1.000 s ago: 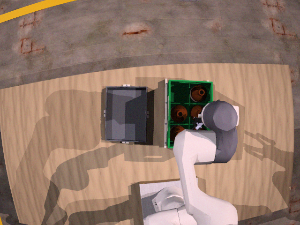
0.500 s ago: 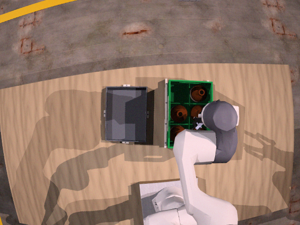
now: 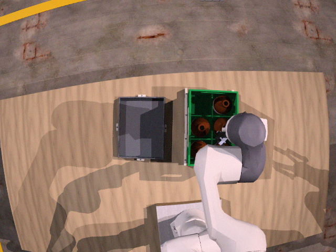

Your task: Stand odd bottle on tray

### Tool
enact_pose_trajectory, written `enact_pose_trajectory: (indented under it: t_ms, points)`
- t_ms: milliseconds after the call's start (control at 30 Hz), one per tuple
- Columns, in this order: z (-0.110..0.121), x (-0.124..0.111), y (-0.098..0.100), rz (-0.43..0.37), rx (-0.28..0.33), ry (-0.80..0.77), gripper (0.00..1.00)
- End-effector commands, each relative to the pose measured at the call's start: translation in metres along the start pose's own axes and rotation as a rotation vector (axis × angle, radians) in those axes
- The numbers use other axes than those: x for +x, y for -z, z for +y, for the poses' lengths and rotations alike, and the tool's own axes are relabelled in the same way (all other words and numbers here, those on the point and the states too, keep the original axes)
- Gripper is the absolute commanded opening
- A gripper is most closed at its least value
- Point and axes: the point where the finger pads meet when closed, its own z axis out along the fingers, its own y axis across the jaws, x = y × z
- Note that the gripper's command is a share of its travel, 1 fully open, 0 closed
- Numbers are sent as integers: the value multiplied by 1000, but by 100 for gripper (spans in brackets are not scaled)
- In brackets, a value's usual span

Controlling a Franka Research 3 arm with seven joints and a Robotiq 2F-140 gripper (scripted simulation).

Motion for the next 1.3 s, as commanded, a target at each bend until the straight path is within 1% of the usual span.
enact_pose_trajectory:
  t_ms: [0,167,1000,1267]
  points:
    - [-1,1,-4,0,3,-1,44]
    - [-1,1,-6,0,3,-1,44]
    - [-1,1,-34,0,3,-1,44]
    - [-1,1,-38,0,3,-1,44]
